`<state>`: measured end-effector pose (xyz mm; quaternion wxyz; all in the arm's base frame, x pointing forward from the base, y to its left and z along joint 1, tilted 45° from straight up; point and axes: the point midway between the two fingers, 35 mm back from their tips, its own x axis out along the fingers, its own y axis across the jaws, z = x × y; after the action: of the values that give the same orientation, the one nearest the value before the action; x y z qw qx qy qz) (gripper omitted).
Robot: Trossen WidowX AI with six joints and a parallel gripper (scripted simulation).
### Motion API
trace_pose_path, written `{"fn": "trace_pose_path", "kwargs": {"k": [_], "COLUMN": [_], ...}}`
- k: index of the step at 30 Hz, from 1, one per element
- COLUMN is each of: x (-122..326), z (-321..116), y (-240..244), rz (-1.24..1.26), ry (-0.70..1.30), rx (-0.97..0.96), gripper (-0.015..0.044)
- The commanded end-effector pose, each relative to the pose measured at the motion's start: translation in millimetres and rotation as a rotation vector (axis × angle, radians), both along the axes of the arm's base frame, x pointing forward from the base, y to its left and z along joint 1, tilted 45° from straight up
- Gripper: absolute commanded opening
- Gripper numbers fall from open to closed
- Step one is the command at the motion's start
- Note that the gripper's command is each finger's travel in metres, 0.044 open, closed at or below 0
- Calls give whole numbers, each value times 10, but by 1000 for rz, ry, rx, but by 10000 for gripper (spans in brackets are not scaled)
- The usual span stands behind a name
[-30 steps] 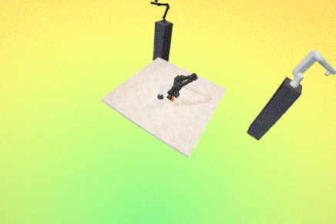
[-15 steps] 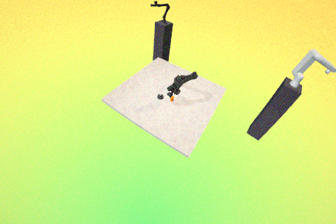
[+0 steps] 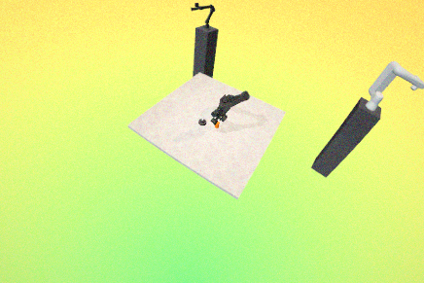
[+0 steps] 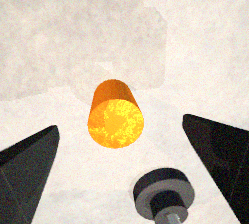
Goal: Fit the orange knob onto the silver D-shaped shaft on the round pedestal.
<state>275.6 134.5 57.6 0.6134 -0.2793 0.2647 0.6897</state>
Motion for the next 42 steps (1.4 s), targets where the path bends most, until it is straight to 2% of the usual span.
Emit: {"fn": "trace_pose_path", "kwargs": {"k": [1, 31, 41, 42], "x": [-27, -95, -95, -95], "z": [-79, -377, -377, -377], "y": [55, 365, 365, 365], "rz": [1, 1, 1, 1], "ry": [14, 15, 15, 15], "rx": [-1, 4, 4, 4], "gripper": [440, 440, 177, 171]}}
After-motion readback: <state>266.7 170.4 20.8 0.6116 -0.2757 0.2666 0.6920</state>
